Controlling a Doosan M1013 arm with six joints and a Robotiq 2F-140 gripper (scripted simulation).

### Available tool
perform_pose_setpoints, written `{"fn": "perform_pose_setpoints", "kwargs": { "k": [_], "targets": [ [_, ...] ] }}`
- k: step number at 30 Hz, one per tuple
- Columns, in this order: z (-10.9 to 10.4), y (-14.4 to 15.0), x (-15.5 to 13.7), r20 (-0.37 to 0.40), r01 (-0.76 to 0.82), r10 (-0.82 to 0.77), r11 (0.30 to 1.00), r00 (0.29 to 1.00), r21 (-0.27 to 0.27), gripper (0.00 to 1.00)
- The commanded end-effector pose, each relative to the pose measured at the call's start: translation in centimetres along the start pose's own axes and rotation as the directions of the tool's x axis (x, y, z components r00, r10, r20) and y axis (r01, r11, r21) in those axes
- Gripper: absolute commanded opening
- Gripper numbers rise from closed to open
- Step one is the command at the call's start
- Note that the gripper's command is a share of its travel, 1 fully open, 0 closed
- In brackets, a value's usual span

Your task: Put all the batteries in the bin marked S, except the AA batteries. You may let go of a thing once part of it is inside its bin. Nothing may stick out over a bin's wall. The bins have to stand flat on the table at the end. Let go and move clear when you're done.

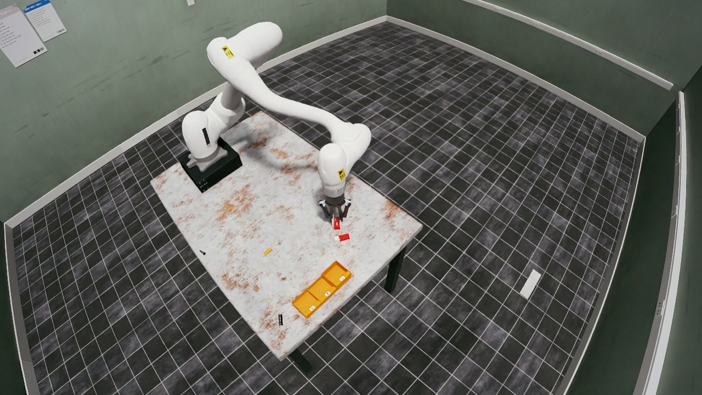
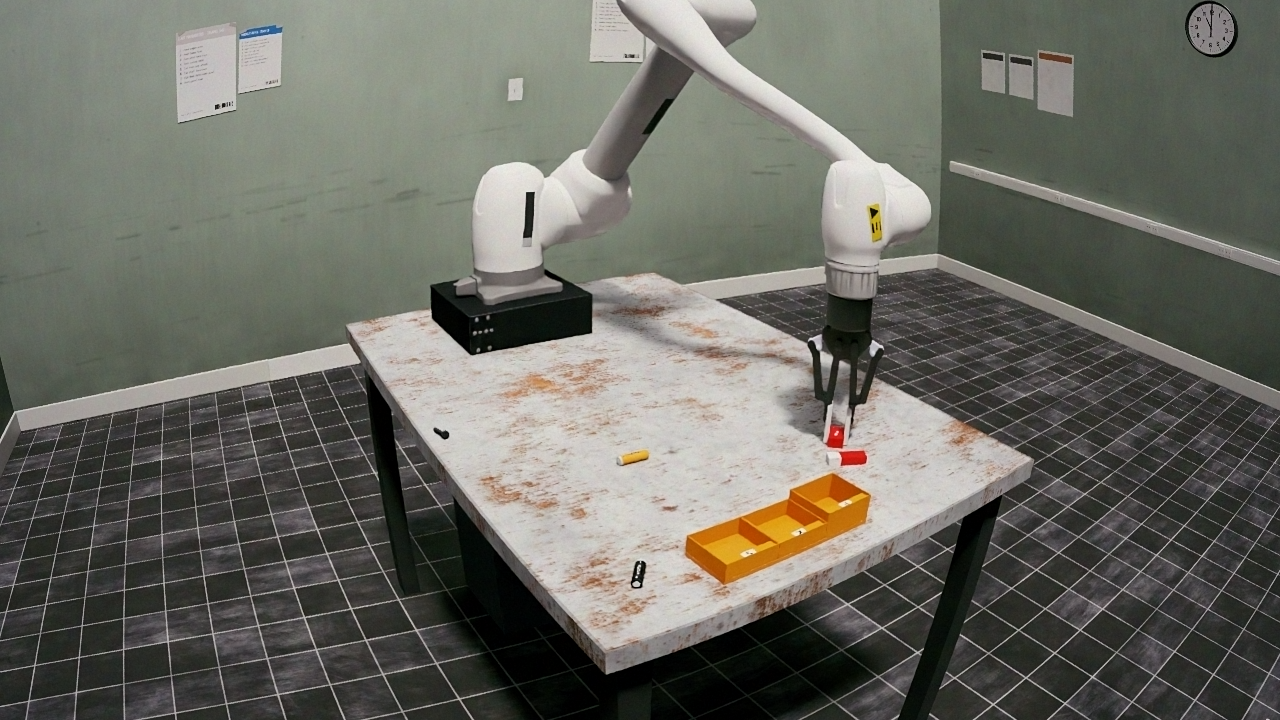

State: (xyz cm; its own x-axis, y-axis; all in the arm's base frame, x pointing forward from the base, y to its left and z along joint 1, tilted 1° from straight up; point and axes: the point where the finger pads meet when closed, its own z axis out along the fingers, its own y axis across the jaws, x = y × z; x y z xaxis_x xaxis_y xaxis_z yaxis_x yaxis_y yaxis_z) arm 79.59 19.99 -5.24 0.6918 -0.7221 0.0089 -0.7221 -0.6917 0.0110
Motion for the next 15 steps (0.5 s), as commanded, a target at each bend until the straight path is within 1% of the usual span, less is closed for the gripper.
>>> {"fn": "perform_pose_setpoints", "kwargs": {
  "k": [1, 7, 15],
  "targets": [
    [0.0, 0.0, 0.0, 0.000, 0.000, 0.000, 1.000, 1.000, 0.000, 0.22],
    [0.0, 0.0, 0.0, 0.000, 0.000, 0.000, 1.000, 1.000, 0.000, 0.22],
    [-2.7, 0.0, 0.0, 0.000, 0.000, 0.000, 1.000, 1.000, 0.000, 0.22]
  ]
}}
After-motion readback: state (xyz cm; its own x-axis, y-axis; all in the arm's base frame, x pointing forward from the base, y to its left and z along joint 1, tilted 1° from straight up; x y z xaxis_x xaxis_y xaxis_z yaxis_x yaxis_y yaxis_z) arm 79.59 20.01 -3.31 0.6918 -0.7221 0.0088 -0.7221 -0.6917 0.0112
